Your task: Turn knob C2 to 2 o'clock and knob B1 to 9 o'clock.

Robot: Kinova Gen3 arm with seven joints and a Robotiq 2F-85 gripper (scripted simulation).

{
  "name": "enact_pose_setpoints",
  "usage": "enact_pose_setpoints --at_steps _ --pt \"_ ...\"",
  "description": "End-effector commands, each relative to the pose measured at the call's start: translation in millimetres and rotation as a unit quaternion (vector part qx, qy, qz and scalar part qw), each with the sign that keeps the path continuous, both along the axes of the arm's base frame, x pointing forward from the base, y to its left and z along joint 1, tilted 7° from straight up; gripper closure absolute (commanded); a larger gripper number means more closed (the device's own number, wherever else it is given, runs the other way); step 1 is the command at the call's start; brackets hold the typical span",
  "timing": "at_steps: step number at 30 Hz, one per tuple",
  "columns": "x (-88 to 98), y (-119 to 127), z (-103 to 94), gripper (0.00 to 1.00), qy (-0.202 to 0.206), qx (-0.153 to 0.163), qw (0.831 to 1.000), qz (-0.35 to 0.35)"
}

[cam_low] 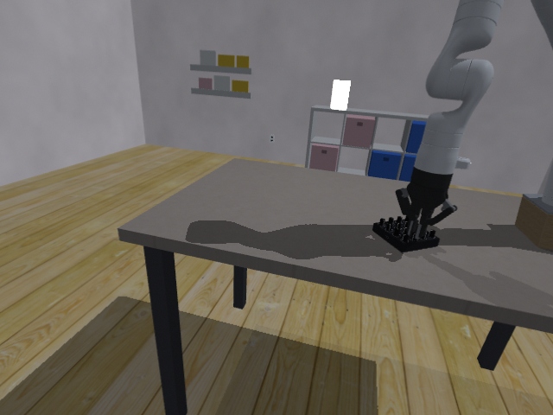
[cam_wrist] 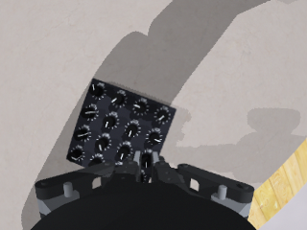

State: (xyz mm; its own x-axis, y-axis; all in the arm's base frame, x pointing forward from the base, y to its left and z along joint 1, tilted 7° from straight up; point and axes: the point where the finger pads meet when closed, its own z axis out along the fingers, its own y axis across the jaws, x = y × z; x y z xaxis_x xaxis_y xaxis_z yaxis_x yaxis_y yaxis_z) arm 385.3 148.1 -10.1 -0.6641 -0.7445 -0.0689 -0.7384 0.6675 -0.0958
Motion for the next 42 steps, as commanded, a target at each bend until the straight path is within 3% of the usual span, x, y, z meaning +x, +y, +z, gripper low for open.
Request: enact_pose_setpoints --at_steps 1,25,42 --pt "0.6 0.0 0.5 0.92 0.000 0.000 1.000 0.014" --pt "0.6 0.0 0.5 0.92 0.002 -0.022 0.980 0.200" --pt "0.6 -0.1 0.5 0.92 0.004 -0.039 0.939 0.342"
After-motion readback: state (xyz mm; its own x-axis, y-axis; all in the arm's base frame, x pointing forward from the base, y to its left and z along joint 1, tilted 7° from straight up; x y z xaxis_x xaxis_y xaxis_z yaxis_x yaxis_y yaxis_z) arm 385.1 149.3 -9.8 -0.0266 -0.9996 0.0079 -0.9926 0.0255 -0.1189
